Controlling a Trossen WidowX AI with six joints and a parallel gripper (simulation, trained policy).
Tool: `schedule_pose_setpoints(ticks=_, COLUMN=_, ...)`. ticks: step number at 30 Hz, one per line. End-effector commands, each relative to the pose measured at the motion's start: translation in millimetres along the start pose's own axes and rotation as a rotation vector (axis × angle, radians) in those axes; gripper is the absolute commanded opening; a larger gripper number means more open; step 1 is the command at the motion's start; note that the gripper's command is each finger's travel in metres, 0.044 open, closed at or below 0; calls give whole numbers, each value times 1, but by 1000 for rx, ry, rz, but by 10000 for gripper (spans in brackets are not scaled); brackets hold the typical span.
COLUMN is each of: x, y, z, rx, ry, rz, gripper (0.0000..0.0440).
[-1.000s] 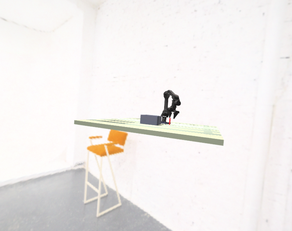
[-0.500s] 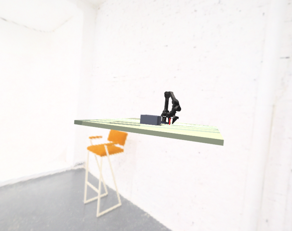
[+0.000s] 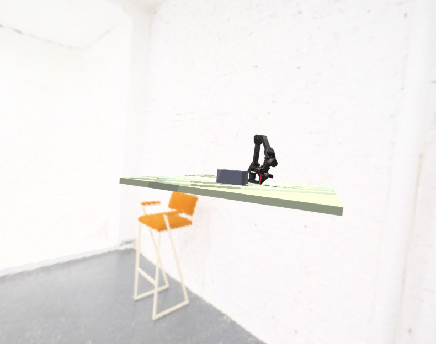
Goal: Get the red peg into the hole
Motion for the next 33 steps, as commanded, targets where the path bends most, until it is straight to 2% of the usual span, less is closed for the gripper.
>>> schedule_pose_setpoints(ticks=1, x=10, y=-1, z=10, rx=-14, ry=-41, rz=2, gripper=0)
schedule_pose_setpoints(ticks=16, x=54, y=-11, z=82, rx=20, ry=-179, rz=-80, gripper=1)
schedule_pose_setpoints(ticks=33, x=127, y=-37, z=98, rx=11, ry=-282, rz=-292, gripper=0)
Point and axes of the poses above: the point midway between the two fingers, 35 mm back from their tips, its own z axis back along the fingers, its own y axis across the jaws, x = y × z, the point moved 6 cm from there along z, back along the fingers, and after that the axes turned 11 degrees about z, right-handed, at the moved point
